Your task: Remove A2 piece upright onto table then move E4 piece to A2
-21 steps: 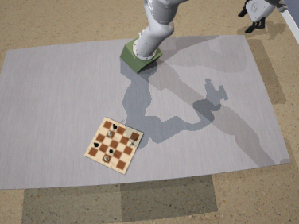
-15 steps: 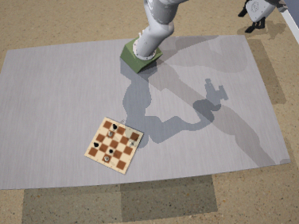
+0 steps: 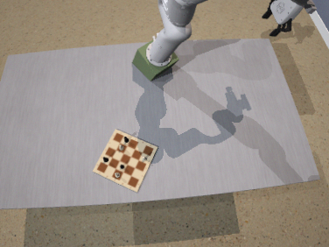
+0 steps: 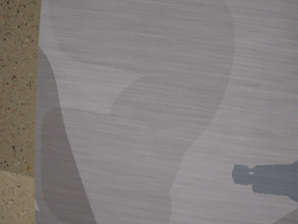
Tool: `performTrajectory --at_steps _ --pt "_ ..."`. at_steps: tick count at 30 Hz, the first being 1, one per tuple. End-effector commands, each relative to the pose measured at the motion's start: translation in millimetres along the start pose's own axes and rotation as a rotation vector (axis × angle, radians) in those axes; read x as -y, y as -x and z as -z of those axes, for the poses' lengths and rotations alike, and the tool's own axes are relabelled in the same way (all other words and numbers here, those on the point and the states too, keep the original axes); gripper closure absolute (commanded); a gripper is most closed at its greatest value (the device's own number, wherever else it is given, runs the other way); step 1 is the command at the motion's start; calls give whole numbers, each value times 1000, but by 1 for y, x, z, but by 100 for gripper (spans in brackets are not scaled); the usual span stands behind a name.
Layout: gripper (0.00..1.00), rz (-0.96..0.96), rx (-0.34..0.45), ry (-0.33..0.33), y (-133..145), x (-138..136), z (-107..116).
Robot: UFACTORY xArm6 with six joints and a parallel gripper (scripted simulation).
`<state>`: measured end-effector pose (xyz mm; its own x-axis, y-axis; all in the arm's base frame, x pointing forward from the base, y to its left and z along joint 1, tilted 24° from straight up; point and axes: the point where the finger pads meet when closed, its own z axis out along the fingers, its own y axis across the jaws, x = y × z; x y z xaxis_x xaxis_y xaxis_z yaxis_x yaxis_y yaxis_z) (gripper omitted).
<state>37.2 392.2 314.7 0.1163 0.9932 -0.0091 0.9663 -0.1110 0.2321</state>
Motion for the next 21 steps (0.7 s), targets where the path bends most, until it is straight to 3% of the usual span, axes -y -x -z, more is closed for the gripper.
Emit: performTrajectory --at_steps 1,5,11,13,17,19,20,21 --pt "0 -26 0 1 -2 -4 1" --pt "0 -139 16 9 -9 -21 -3" --pt "0 -437 57 33 -23 -71 -14" --pt "0 -437 57 33 -23 -71 -14" --pt "0 -666 87 57 -31 -118 -26" --pt "0 -714 95 62 -31 -118 -26" --pt "0 -790 104 71 -32 -136 -32" --pt "0 -817 109 75 -32 -136 -32"
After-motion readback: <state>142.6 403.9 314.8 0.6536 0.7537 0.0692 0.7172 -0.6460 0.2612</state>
